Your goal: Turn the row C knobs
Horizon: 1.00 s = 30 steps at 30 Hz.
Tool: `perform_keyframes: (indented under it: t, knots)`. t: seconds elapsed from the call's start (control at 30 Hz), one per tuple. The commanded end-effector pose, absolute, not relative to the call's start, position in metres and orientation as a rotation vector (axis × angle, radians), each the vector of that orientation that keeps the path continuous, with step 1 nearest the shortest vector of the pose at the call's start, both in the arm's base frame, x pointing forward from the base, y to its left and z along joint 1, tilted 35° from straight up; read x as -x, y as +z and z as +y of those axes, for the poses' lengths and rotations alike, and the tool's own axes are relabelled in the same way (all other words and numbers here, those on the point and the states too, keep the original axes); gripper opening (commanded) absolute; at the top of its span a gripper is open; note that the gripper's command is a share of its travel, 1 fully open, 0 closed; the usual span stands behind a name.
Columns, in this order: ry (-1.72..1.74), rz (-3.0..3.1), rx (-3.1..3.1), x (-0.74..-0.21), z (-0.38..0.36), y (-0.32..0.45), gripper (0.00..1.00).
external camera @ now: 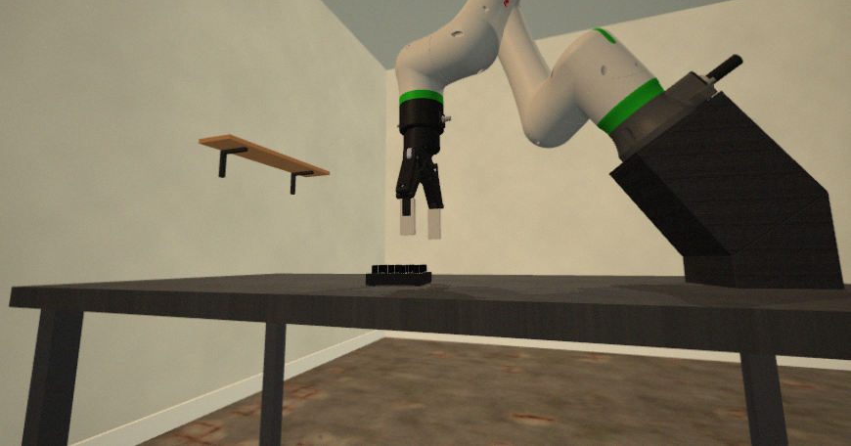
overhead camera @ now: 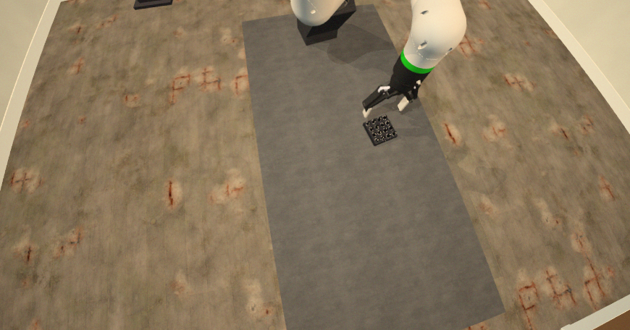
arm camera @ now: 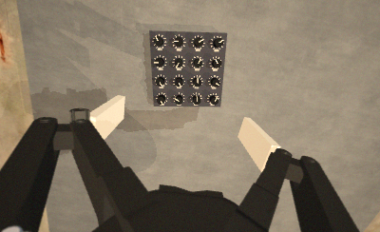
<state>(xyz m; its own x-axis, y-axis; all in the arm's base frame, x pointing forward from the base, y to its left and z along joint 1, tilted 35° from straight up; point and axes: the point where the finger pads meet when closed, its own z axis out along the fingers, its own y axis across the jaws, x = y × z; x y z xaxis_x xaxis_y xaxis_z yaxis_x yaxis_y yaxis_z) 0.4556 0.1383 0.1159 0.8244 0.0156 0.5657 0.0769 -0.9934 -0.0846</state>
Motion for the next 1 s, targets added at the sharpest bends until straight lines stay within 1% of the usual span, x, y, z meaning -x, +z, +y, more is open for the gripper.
perform_keyframes:
  t: [0.0, 0.47, 0.97]
  knots:
    - [-0.899, -0.074, 2.901, -0.456, 0.138, 0.116, 1.0]
    - [-0.899, -0.074, 2.901, -0.453, 0.138, 0.114, 1.0]
    - [-0.899, -0.074, 2.901, -0.434, 0.133, 0.1, 1.0]
